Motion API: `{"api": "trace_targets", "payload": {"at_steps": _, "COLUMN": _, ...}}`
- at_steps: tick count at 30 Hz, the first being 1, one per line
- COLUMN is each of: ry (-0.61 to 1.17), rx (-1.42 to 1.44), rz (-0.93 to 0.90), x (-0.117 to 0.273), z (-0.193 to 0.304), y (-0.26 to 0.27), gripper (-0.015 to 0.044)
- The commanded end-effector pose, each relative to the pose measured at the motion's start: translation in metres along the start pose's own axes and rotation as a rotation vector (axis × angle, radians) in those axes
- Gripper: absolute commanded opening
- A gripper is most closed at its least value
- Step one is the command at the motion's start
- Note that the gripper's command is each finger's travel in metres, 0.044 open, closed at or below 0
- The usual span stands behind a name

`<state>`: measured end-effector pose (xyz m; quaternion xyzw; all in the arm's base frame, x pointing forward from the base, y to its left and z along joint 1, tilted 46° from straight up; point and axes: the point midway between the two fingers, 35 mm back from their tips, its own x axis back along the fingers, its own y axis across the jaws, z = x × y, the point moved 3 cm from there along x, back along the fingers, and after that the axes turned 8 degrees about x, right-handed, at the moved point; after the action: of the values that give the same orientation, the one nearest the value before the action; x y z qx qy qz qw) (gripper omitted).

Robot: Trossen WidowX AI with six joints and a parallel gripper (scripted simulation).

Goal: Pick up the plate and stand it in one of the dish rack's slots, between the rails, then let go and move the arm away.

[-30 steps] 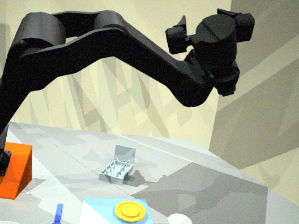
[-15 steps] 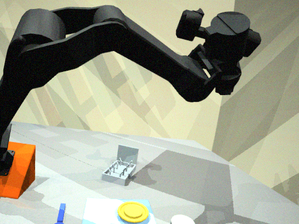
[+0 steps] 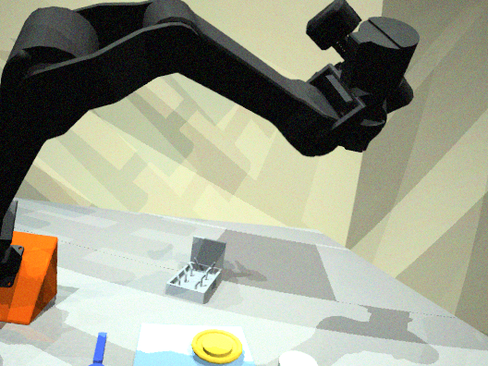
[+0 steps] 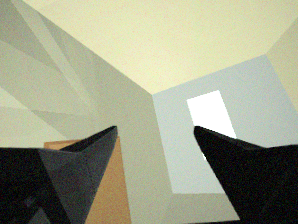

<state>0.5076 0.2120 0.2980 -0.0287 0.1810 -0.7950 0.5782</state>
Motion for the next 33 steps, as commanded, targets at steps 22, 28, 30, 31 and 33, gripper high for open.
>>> {"api": "trace_targets", "payload": {"at_steps": 22, "ry": 0.036, "rx": -0.760, "rz": -0.357, "x": -0.002, "z": -0.022, "y": 0.029, "gripper": 0.0400}}
{"api": "trace_targets", "payload": {"at_steps": 28, "ry": 0.059, "rx": -0.937, "rz": -0.457, "x": 0.001, "z": -0.032, "y": 0.033, "gripper": 0.0400}}
{"api": "trace_targets", "payload": {"at_steps": 30, "ry": 0.068, "rx": -0.995, "rz": -0.492, "x": 0.002, "z": -0.036, "y": 0.034, "gripper": 0.0400}}
{"api": "trace_targets", "payload": {"at_steps": 31, "ry": 0.073, "rx": -1.024, "rz": -0.510, "x": 0.003, "z": -0.037, "y": 0.035, "gripper": 0.0400}}
{"api": "trace_targets", "payload": {"at_steps": 33, "ry": 0.084, "rx": -1.080, "rz": -0.547, "x": 0.004, "z": -0.041, "y": 0.036, "gripper": 0.0400}}
